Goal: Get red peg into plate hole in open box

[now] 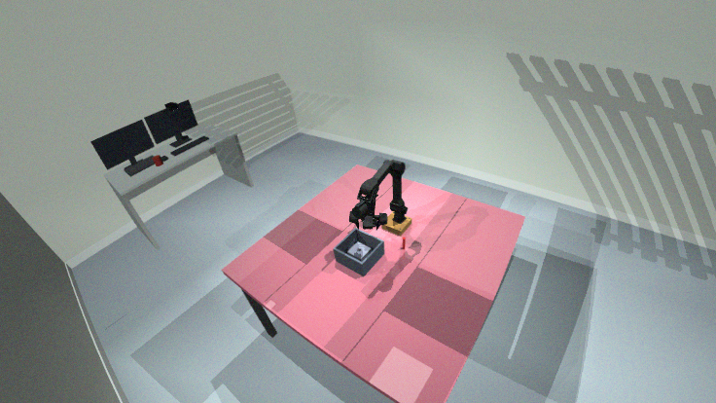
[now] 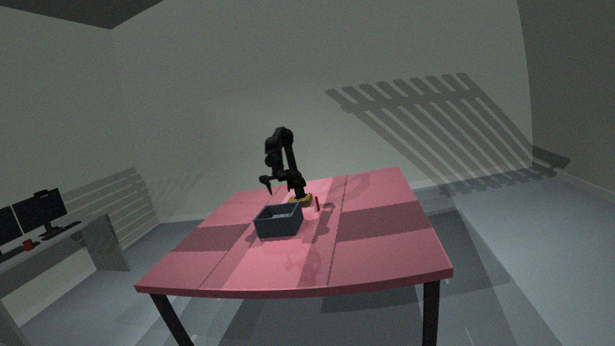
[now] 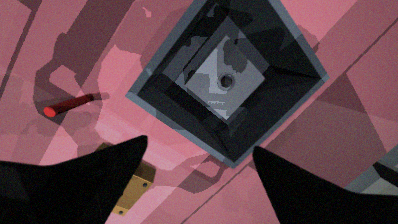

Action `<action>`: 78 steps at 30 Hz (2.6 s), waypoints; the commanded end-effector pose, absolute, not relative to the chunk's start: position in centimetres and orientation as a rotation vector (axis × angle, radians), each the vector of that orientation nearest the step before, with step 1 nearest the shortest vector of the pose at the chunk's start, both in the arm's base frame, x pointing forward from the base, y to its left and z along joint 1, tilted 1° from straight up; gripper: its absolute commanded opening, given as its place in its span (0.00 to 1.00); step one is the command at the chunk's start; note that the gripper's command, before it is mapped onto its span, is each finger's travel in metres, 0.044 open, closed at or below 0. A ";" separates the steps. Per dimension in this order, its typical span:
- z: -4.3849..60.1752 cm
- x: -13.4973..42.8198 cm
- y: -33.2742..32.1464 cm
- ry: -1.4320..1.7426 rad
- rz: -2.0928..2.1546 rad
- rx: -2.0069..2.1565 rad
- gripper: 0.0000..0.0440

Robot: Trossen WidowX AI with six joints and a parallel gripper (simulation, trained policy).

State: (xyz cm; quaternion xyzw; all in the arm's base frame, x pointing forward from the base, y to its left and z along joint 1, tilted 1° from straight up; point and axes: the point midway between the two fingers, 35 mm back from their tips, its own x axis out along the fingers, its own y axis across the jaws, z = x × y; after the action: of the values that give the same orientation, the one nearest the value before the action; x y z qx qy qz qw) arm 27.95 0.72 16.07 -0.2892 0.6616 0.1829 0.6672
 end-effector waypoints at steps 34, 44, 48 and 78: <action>11.3 16.1 11.3 1.602 -0.579 0.266 1.00; 7.1 15.2 13.5 1.535 -0.650 0.371 1.00; 5.1 15.3 14.0 1.506 -0.645 0.395 1.00; 1.7 16.7 14.3 1.468 -0.658 0.379 0.00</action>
State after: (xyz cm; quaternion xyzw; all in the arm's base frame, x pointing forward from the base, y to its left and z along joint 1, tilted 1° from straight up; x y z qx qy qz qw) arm 15.94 14.01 0.74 0.1665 0.6601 -0.3002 0.6681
